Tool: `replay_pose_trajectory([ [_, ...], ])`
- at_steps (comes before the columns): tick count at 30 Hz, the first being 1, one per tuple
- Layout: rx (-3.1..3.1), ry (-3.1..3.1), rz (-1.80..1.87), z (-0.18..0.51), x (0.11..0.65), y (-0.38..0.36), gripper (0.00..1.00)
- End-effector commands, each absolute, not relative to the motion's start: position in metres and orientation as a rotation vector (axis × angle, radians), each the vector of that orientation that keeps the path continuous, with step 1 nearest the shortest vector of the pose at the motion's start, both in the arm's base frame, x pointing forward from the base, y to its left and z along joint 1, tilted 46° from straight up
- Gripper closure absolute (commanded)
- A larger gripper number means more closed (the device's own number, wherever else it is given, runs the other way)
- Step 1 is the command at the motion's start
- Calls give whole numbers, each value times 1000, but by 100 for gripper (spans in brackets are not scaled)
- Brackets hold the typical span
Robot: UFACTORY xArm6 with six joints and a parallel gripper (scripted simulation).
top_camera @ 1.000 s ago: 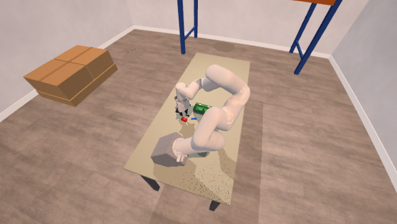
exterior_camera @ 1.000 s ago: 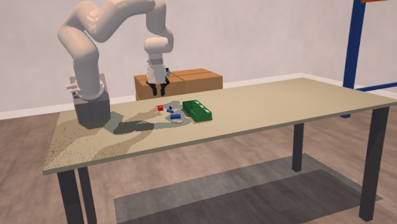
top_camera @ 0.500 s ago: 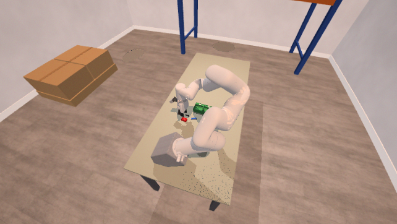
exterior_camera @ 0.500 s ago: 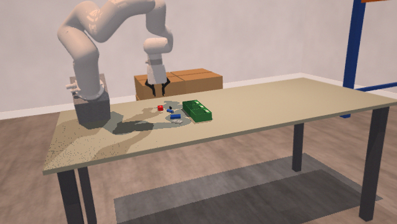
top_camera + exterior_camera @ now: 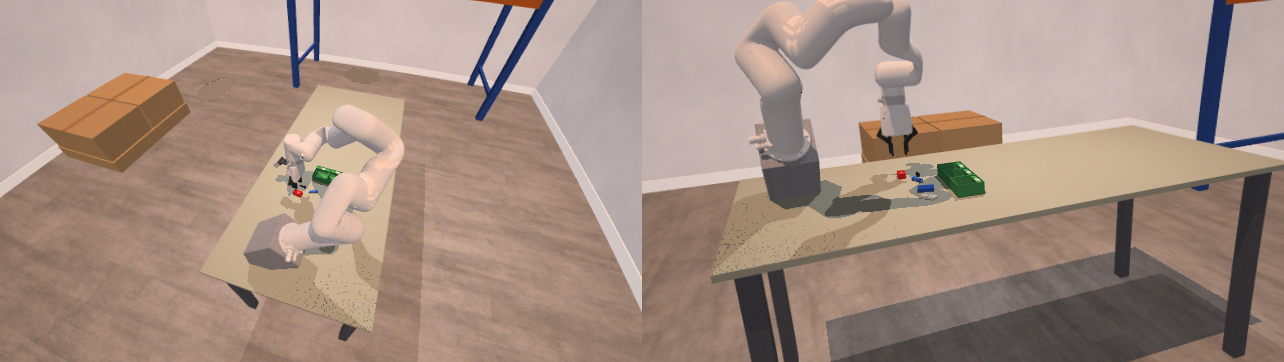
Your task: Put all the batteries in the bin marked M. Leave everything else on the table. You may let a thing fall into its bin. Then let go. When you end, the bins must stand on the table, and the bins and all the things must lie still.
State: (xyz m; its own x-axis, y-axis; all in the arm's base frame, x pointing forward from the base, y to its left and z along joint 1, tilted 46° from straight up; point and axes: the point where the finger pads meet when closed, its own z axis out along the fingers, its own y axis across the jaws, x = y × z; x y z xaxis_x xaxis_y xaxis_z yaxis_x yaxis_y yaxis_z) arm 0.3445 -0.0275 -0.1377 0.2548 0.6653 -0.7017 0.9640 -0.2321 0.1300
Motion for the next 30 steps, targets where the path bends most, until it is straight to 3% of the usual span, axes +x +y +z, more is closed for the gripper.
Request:
replay_pose_trajectory([
  [1,1979,1475,-700,-137,346,-26,58],
  [30,1979,1475,-700,-174,342,-63,58],
])
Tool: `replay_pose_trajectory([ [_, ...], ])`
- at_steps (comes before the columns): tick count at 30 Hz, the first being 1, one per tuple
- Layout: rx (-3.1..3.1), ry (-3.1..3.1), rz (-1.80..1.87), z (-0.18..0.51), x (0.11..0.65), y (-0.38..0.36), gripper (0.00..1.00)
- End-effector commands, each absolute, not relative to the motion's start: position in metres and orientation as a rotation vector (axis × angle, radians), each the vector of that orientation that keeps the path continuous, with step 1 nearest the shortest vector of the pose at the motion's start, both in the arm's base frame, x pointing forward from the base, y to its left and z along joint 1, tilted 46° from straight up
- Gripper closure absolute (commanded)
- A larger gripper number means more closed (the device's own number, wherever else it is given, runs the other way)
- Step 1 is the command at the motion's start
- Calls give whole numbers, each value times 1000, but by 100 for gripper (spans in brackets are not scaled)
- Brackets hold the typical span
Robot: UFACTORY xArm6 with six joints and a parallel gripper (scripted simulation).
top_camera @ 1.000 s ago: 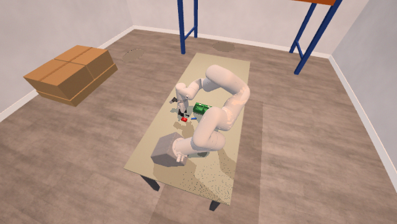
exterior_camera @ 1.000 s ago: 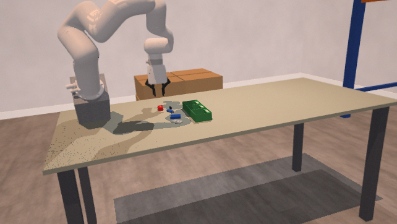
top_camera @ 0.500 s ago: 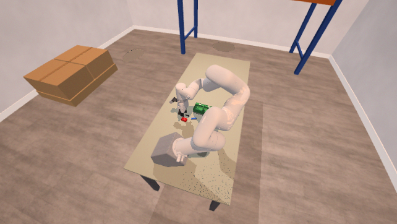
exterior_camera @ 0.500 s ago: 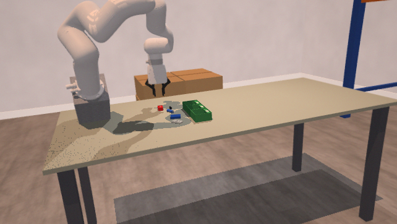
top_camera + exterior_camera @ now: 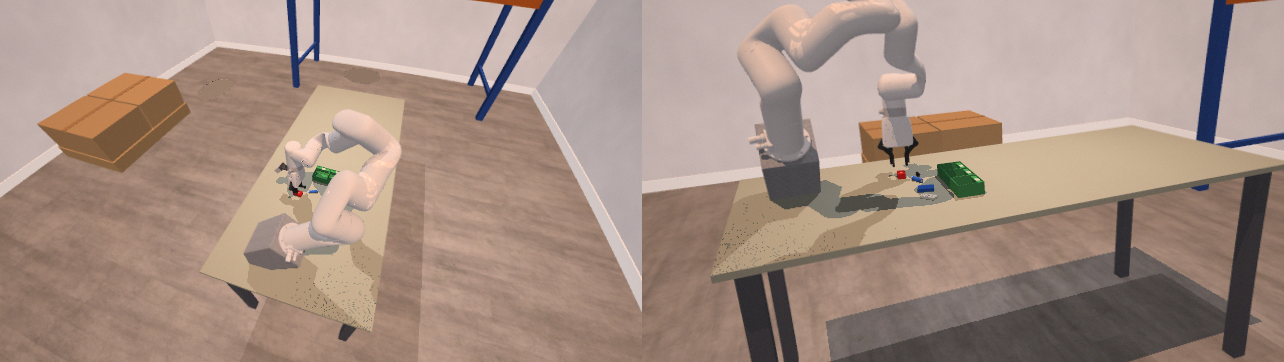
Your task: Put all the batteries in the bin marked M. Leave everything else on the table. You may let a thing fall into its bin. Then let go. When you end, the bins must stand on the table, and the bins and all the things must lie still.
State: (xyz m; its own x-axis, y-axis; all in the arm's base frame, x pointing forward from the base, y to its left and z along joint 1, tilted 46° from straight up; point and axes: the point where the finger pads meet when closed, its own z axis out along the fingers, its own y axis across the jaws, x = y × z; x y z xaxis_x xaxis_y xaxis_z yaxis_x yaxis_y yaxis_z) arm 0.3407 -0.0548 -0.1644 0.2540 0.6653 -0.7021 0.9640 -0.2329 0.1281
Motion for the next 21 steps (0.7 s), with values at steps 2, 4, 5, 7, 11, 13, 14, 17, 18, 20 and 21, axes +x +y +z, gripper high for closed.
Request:
replay_pose_trajectory([
  [2,1979,1475,-700,-179,342,-69,58],
  [4,1979,1475,-700,-182,342,-72,58],
  [5,1979,1475,-700,-182,342,-72,58],
  [7,1979,1475,-700,-183,342,-73,58],
  [11,1979,1475,-700,-185,342,-75,58],
  [13,1979,1475,-700,-187,341,-77,58],
  [14,1979,1475,-700,-188,341,-78,58],
  [17,1979,1475,-700,-191,340,-81,58],
  [18,1979,1475,-700,-192,340,-82,58],
  [20,1979,1475,-700,-192,340,-82,58],
  [21,1979,1475,-700,-192,340,-82,58],
])
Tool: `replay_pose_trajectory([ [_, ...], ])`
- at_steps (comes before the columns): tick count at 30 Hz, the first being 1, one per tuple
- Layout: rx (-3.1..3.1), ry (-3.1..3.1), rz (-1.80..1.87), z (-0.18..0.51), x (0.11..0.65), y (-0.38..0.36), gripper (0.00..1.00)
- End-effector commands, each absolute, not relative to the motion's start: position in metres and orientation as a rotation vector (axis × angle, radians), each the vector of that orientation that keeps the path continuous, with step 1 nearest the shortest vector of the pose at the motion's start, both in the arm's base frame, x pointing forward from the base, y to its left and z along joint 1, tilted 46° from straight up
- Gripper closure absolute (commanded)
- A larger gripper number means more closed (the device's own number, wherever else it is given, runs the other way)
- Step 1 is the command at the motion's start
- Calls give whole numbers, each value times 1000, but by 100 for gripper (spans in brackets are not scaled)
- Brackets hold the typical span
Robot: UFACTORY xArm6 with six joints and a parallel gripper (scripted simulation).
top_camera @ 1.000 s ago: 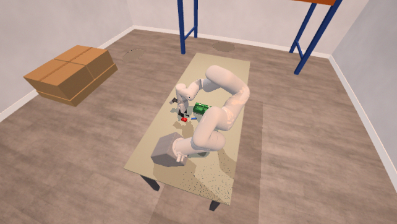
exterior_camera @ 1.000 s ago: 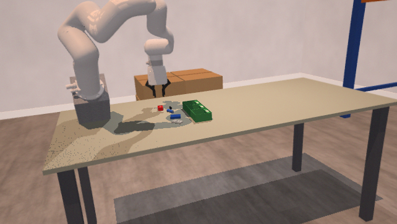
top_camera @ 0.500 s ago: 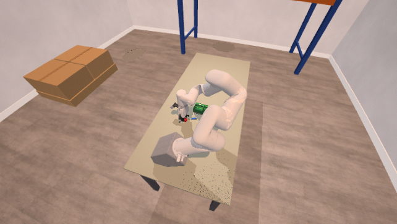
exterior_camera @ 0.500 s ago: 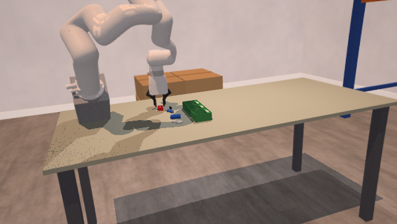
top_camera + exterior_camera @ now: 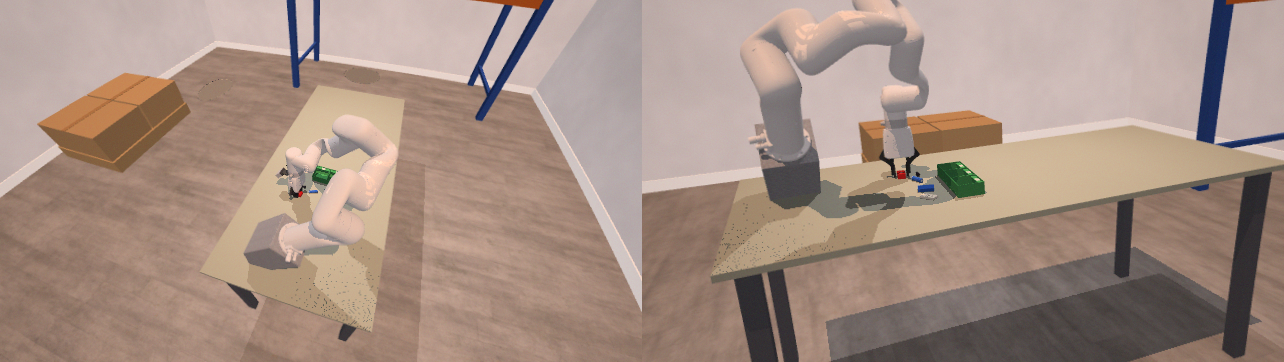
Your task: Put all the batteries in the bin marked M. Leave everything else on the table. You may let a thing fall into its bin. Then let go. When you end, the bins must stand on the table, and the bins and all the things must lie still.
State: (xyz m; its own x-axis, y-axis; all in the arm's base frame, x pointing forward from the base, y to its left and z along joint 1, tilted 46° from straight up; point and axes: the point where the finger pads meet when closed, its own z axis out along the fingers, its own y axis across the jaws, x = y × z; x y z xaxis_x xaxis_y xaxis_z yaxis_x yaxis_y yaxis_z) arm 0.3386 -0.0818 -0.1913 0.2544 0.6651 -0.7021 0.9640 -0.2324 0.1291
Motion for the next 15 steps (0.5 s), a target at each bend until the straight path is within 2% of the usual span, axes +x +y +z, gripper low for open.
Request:
replay_pose_trajectory([
  [1,1979,1475,-700,-192,340,-82,58],
  [10,1979,1475,-700,-192,340,-82,58],
  [11,1979,1475,-700,-192,340,-82,100],
  [15,1979,1475,-700,-192,340,-82,100],
])
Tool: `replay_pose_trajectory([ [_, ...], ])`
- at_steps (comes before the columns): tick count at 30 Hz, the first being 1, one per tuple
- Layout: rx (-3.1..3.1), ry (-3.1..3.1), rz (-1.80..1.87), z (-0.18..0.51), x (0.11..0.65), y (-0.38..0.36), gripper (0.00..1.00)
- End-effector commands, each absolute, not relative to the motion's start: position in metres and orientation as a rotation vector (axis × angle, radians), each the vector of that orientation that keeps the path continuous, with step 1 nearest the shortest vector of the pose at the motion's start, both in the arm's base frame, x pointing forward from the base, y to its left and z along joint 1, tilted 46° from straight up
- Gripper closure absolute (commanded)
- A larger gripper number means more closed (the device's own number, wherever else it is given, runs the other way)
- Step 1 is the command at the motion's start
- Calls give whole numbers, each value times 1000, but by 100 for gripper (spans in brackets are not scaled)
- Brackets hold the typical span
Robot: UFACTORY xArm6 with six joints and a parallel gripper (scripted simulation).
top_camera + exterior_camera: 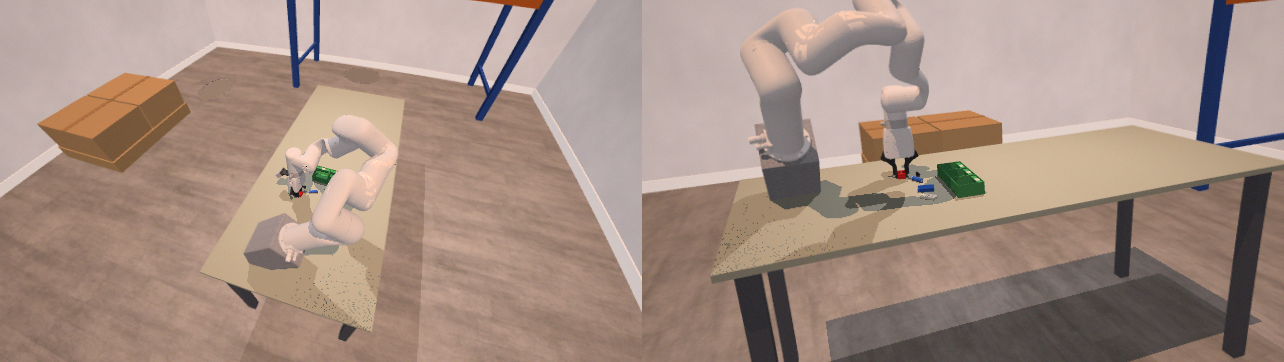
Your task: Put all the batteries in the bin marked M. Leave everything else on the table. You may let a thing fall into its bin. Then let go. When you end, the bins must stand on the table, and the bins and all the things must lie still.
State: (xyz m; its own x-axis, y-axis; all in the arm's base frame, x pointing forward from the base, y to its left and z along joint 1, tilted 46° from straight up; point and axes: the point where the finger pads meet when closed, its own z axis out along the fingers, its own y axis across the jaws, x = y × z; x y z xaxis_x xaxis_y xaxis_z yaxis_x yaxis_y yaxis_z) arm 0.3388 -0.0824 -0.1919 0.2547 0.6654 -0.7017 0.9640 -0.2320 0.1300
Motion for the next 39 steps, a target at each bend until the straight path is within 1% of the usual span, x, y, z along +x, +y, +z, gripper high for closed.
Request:
replay_pose_trajectory([
  [1,1979,1475,-700,-192,340,-82,100],
  [27,1979,1475,-700,-192,340,-82,100],
  [39,1979,1475,-700,-168,343,-58,100],
])
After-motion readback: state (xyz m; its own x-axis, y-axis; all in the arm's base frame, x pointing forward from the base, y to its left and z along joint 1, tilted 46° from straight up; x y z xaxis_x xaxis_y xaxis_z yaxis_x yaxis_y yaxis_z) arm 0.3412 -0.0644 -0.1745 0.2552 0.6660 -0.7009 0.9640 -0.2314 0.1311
